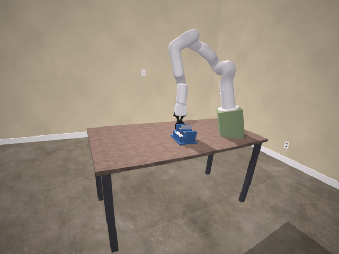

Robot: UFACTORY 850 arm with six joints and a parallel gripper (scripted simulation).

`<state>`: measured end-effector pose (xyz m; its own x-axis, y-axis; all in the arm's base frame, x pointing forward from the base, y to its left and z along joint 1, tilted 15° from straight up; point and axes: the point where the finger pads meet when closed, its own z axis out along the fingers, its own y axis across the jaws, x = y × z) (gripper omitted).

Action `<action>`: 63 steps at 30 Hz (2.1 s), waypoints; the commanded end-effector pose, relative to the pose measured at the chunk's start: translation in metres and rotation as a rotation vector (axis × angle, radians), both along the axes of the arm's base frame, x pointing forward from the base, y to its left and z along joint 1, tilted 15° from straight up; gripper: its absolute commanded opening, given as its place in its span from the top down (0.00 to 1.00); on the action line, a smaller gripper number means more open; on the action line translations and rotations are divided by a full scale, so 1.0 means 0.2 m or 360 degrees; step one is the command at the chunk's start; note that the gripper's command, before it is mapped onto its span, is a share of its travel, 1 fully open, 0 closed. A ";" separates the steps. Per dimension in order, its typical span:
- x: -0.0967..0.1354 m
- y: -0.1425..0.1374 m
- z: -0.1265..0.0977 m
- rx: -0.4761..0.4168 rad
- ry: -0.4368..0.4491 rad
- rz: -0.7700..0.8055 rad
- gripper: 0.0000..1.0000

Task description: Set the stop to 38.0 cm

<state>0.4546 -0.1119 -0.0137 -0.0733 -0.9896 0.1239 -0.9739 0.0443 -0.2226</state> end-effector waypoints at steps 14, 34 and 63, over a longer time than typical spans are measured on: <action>0.10 -0.01 0.02 -0.0002 0.0000 -0.0001 0.94; 0.19 -0.02 -0.02 -0.0002 0.0000 -0.0001 0.94; 0.23 -0.03 -0.08 -0.0002 0.0000 -0.0001 0.94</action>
